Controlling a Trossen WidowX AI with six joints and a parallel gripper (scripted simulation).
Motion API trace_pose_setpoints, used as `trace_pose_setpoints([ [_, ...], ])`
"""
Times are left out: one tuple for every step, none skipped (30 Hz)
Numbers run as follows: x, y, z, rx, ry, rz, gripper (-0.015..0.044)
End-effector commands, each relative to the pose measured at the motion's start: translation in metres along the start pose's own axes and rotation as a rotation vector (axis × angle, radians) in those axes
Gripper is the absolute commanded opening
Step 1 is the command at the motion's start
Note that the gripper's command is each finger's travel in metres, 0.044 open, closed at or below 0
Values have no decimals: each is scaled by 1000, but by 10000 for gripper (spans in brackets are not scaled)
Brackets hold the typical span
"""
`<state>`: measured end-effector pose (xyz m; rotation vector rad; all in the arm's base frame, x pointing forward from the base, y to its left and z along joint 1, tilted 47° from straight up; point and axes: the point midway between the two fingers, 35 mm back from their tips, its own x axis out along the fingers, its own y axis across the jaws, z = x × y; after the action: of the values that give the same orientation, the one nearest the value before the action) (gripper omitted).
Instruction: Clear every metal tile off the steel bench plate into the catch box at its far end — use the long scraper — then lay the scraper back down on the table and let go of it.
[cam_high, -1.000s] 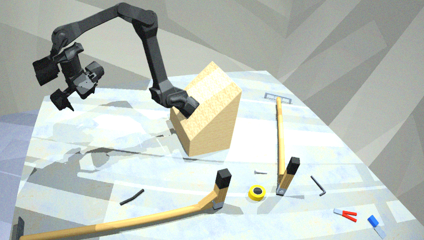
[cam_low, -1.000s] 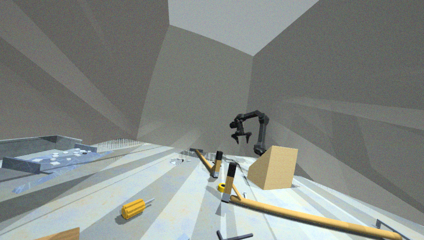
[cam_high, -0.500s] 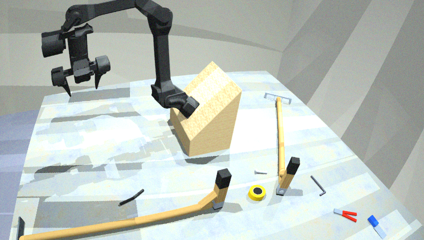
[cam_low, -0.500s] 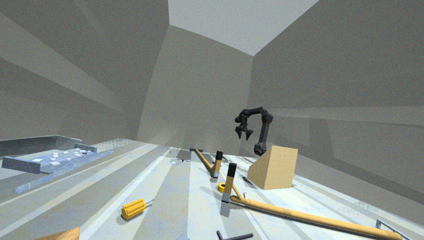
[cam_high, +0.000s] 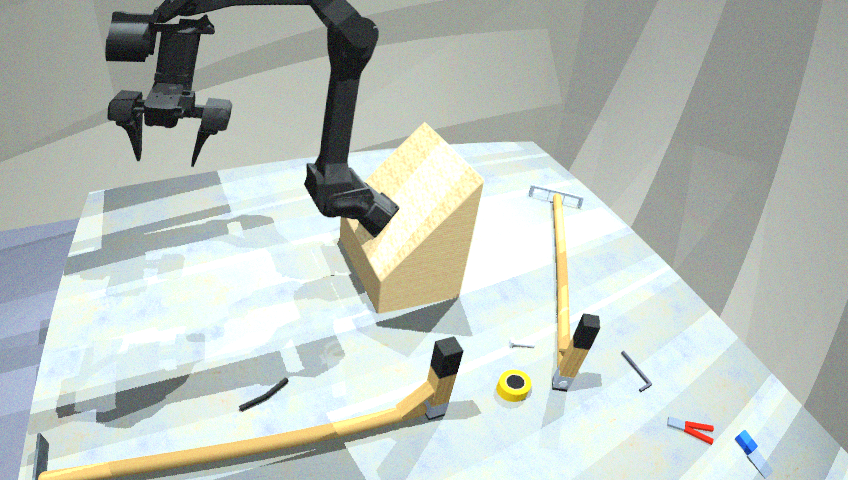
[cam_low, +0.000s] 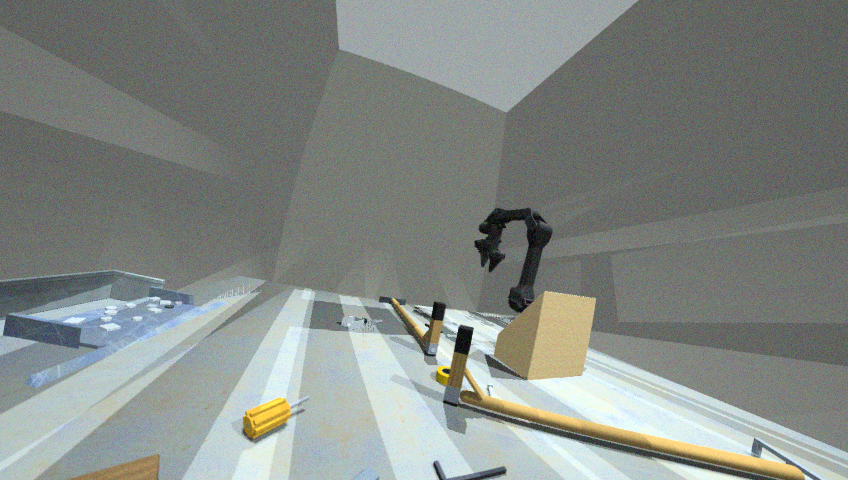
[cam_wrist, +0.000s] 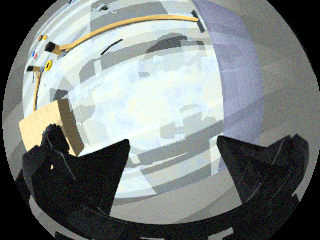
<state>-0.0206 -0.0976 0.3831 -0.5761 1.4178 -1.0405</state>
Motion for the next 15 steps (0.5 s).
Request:
trace_pose_setpoints([
  [-15,1,6,92,-48,-54,440],
  [-18,2,7,112,-59,-65,440],
  [-22,2,9,131,-70,-76,440],
  [-25,3,10,150,-81,-88,440],
  [-29,4,12,169,-93,-99,440],
  [-32,4,13,187,-104,-110,440],
  [-35,5,15,205,-116,-121,440],
  [-39,6,16,223,-128,-132,440],
  [-42,6,18,240,-139,-142,440],
  [-46,7,20,257,-151,-153,440],
  [-49,8,22,273,-163,-164,440],
  [-53,9,24,290,-176,-174,440],
  [-56,10,26,305,-188,-184,440],
  [-60,11,28,321,-200,-194,440],
  [-63,12,30,336,-213,-204,440],
])
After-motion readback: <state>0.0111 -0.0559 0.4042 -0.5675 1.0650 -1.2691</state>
